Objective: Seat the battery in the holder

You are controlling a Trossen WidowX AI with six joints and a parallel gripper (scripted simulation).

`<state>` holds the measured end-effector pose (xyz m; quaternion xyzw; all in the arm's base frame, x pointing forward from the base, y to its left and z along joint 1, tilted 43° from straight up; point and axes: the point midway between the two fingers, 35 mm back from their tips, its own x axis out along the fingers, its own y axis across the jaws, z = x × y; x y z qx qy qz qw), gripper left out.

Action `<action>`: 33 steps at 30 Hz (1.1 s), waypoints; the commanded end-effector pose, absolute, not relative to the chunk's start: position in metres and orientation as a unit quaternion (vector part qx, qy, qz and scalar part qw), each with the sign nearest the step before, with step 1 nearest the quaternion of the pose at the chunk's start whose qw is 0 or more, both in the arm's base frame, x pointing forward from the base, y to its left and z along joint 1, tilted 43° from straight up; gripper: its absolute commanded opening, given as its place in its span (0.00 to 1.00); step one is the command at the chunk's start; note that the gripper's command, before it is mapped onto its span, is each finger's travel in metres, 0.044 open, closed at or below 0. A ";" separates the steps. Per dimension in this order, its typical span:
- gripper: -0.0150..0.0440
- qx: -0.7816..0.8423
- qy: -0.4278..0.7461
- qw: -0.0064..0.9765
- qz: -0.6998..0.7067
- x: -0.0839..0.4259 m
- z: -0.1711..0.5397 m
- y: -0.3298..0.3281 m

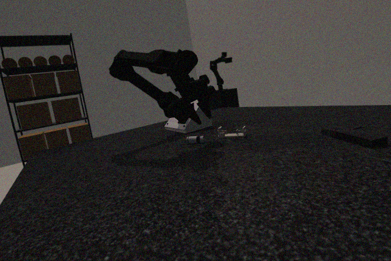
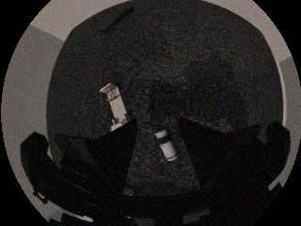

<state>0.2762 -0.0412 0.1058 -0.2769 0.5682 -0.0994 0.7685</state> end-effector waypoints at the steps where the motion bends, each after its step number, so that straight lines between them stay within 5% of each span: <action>1: 0.66 -0.425 0.705 0.563 -0.068 0.235 0.095 -0.062; 33: 0.66 -0.425 0.705 0.564 -0.068 0.236 0.075 -0.080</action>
